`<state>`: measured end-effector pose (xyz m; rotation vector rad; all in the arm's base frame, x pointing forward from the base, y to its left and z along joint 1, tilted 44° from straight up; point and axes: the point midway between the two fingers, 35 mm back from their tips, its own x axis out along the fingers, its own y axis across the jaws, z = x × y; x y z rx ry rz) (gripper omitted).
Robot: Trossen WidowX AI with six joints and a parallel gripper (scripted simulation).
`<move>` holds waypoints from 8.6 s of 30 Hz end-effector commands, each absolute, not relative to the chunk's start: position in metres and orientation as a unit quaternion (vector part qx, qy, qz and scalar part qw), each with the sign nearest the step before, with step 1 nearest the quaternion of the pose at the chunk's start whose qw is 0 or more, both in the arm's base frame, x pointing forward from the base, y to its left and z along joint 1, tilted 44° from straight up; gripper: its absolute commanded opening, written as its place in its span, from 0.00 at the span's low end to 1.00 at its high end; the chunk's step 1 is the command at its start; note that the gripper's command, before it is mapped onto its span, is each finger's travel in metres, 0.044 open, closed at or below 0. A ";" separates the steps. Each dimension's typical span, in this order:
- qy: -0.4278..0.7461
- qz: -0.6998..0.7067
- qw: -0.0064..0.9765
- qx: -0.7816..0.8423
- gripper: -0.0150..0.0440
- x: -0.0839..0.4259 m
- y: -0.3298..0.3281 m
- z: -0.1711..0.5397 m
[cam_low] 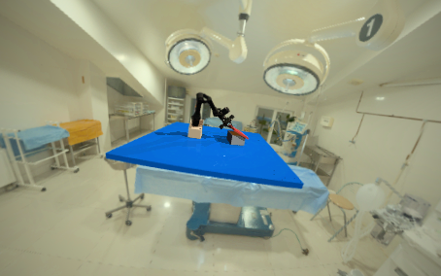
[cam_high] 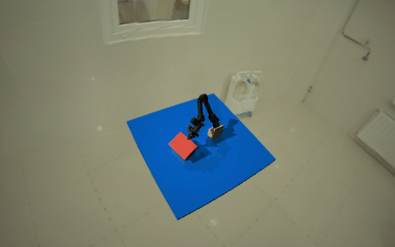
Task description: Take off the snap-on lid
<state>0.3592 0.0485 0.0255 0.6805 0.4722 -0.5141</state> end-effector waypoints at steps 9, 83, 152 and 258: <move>0.224 -0.246 0.884 0.329 0.25 0.369 0.063 0.038; 0.224 -0.245 0.883 0.331 0.25 0.373 0.133 0.063; 0.226 -0.245 0.882 0.334 0.25 0.322 0.226 -0.027; 0.227 -0.244 0.880 0.338 0.25 0.279 0.277 -0.129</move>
